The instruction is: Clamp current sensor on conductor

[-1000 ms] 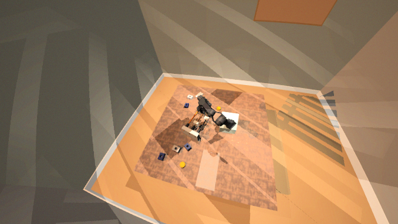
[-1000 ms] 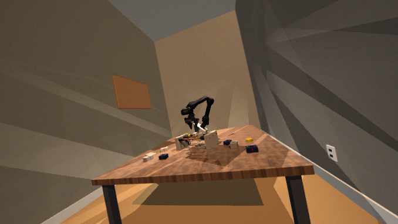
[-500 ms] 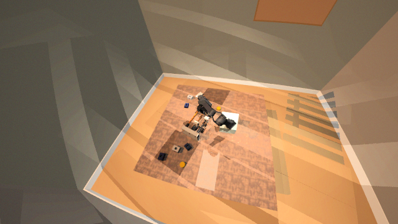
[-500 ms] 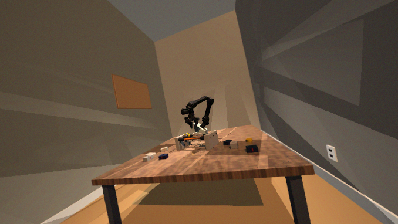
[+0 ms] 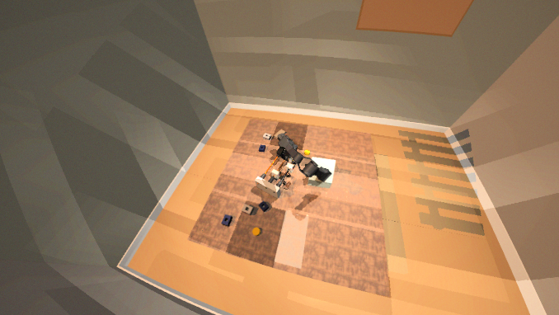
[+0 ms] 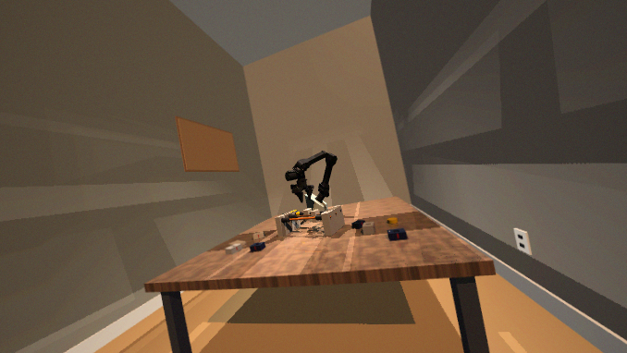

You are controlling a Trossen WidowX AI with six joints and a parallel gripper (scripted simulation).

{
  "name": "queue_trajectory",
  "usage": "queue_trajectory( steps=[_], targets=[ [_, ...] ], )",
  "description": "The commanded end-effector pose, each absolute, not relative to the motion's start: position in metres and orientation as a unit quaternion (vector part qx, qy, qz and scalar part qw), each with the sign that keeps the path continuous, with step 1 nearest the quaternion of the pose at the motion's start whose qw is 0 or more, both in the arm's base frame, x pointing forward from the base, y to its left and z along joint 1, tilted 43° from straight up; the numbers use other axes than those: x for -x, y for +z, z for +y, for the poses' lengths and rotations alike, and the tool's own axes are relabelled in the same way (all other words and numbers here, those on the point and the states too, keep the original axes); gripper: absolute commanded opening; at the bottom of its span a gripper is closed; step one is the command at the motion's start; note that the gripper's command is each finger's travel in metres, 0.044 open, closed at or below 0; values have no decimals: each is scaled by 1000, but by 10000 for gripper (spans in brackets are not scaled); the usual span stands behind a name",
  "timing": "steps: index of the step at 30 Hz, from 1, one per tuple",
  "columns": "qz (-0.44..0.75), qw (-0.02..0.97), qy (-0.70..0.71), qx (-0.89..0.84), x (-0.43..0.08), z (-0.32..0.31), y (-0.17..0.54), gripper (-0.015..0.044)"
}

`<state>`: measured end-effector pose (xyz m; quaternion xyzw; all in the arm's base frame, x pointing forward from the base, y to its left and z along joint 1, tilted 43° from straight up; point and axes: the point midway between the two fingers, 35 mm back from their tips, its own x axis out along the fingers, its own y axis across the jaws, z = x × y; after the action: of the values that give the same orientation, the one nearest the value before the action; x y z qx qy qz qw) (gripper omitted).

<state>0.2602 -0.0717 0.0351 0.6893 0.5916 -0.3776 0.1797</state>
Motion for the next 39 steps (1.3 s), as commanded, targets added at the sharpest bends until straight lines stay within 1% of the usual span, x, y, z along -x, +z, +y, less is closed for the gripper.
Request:
queue_trajectory(
  steps=[1,11,13,18,23,29,39],
  targets=[
    [593,182,-377,-688,-260,-72,35,440],
    [593,182,-377,-688,-260,-72,35,440],
    [600,192,-360,-688,-258,-75,34,440],
    [641,284,-223,-677,-242,-95,23,440],
    [645,388,-76,-654,-224,-114,14,440],
    [595,521,89,-605,-201,-133,5,440],
    [495,648,211,-538,-177,-150,-3,440]
  ],
)
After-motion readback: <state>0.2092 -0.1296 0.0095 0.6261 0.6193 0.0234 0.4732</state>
